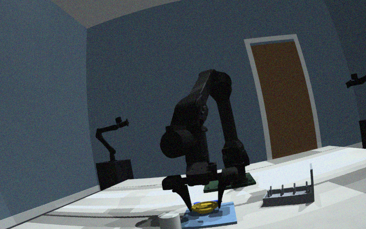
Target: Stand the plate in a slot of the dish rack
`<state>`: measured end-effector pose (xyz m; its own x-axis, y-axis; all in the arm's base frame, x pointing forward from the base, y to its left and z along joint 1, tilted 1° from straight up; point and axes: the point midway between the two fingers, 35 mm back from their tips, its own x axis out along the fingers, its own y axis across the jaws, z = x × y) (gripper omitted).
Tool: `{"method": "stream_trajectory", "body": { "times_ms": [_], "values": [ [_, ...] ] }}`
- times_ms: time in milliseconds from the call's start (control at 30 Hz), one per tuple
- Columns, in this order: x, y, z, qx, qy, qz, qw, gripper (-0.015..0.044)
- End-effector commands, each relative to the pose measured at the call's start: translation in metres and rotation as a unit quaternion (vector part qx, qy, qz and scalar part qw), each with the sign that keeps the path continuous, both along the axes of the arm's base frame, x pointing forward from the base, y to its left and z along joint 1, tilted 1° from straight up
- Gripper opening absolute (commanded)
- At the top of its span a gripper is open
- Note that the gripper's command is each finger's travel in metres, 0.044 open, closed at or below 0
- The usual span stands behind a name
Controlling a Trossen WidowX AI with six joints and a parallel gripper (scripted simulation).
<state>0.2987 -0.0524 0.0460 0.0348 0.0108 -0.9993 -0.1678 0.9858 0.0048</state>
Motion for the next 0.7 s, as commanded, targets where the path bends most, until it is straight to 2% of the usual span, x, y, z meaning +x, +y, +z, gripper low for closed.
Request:
{"method": "stream_trajectory", "body": {
  "times_ms": [0,167,667],
  "values": [
    [0.006,-0.001,0.015,0.000,-0.005,-0.002,1.000,0.0128],
    [0.010,-0.002,0.035,0.000,-0.005,-0.002,1.000,0.0000],
    [0.015,-0.005,0.093,0.000,-0.006,-0.002,1.000,0.0000]
  ]
}}
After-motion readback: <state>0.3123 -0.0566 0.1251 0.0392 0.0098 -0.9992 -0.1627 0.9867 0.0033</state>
